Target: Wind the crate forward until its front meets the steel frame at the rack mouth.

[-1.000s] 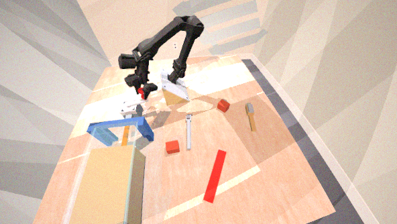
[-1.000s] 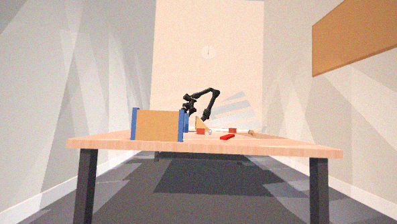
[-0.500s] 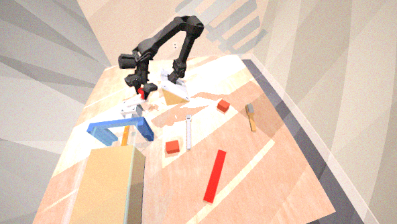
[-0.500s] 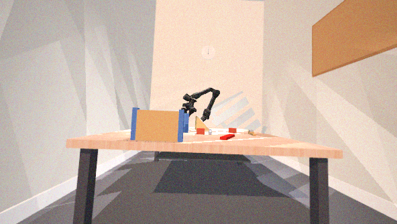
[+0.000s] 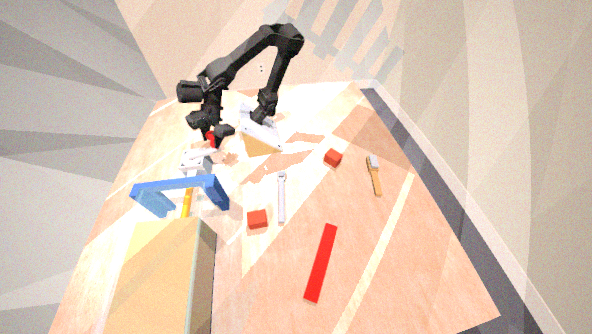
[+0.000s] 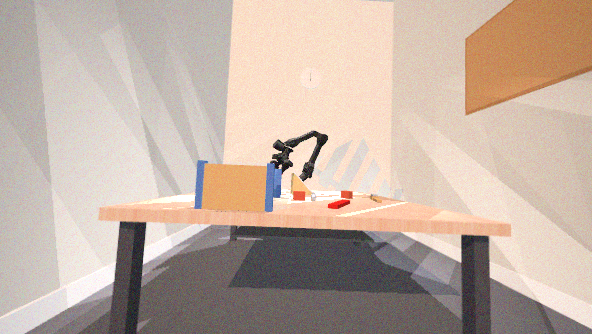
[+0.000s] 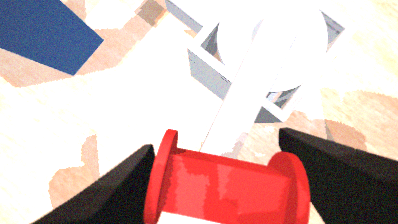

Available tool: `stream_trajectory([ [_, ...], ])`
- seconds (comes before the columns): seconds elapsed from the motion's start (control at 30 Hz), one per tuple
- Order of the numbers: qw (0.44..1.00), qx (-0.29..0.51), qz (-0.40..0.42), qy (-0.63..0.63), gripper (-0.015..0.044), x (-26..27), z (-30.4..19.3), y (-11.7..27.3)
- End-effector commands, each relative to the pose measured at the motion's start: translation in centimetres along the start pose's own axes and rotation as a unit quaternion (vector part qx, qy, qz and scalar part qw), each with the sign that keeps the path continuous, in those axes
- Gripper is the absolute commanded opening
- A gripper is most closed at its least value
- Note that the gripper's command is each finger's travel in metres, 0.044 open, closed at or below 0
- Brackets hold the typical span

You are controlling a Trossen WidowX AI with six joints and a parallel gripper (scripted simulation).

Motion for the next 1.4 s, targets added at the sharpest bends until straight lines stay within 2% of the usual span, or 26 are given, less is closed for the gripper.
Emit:
stream_trajectory([
  [0.0,1.0,0.001,0.0,0.0,0.0,0.0,0.0,0.0],
  [0.13,1.0,0.001,0.0,0.0,0.0,0.0,0.0,0.0],
  [0.7,1.0,0.0,0.0,0.0,0.044,0.0,0.0,0.0],
  [0.77,1.0,0.0,0.0,0.0,0.044,0.0,0.0,0.0],
  [0.87,1.0,0.0,0.0,0.0,0.0361,0.0,0.6,1.0],
  [1.07,1.0,0.0,-0.001,0.0,0.0204,0.0,2.6,5.7],
  [1.3,1.0,0.0,-0.001,0.0,0.002,0.0,2.7,6.0],
  [1.37,1.0,0.0,-0.001,0.0,0.0,0.0,2.7,6.0],
])
Point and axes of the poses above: the point midway between the two fingers, 35 mm back from their tips, its own y axis back along the fingers, its own x axis across the jaws, z = x × y, the point moved 3 cm from there along y, back along the fingers, and after that the axes turned 1 degree about -y, right-handed, at the moved point
